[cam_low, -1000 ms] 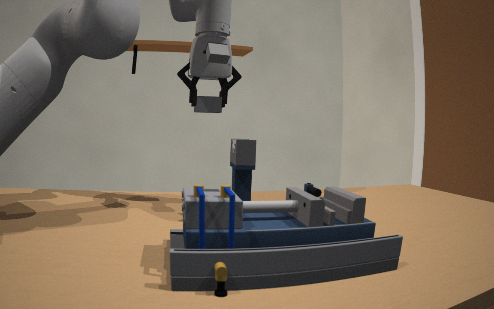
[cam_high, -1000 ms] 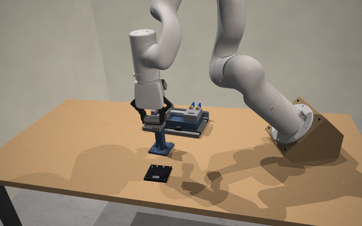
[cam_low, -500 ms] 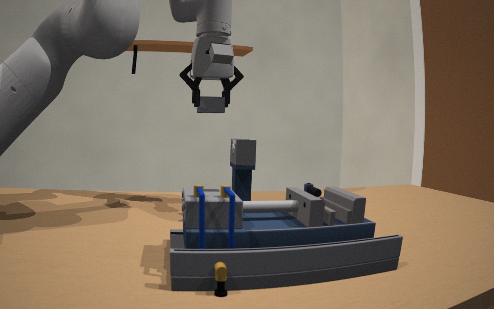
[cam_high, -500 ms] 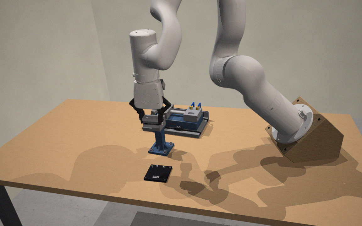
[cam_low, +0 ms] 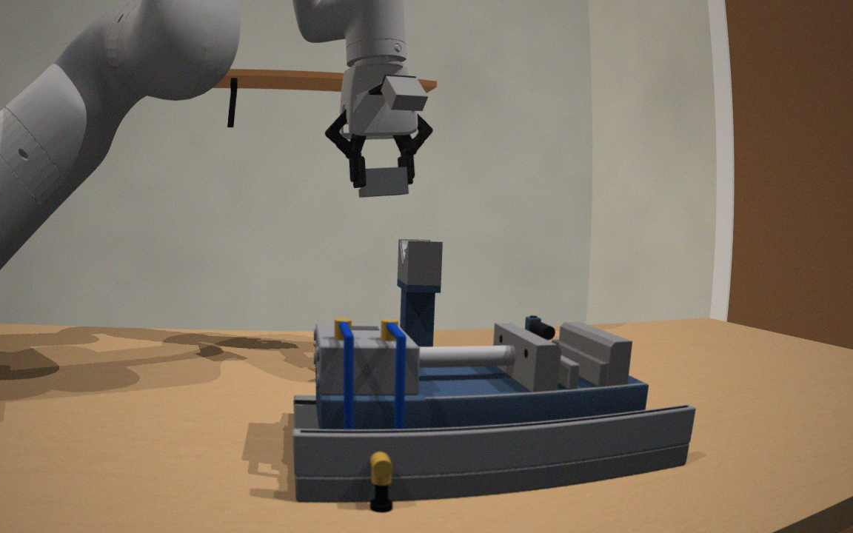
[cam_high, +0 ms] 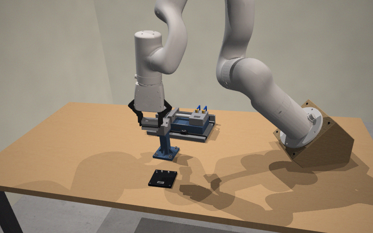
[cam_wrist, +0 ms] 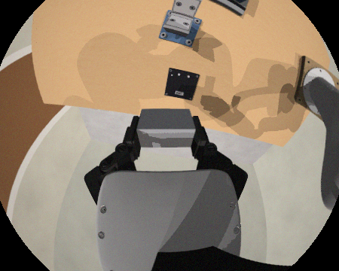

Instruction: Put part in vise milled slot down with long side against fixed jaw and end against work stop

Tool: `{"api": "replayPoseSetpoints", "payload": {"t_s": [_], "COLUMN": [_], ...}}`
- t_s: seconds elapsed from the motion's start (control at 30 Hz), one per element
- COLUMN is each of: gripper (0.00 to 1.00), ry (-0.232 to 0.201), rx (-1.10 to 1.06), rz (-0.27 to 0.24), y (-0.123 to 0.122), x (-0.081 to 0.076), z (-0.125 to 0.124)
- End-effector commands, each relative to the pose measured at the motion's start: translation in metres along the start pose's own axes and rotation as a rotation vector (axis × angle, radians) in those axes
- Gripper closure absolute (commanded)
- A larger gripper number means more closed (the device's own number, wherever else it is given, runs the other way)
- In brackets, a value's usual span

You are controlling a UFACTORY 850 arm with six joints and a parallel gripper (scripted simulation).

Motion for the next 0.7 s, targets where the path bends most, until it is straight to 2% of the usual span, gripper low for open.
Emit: {"api": "replayPoseSetpoints", "payload": {"t_s": [0.0,0.33,0.4,0.67], "gripper": [1.00,1.00,1.00,1.00], "ry": [0.046,0.159,0.159,0.253], "rx": [-0.065,-0.261,-0.261,-0.474], "rz": [0.008,0.044,0.044,0.092], "y": [0.005,0.018,0.018,0.030], "x": [0.001,0.004,0.004,0.004], "z": [-0.009,-0.031,-0.031,-0.050]}}
Point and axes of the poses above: the point where the finger pads meet when closed, its own x axis out along the fingers, its own z axis across the jaws, y = z × x, the point moved 9 cm from there along -x, back along the fingers
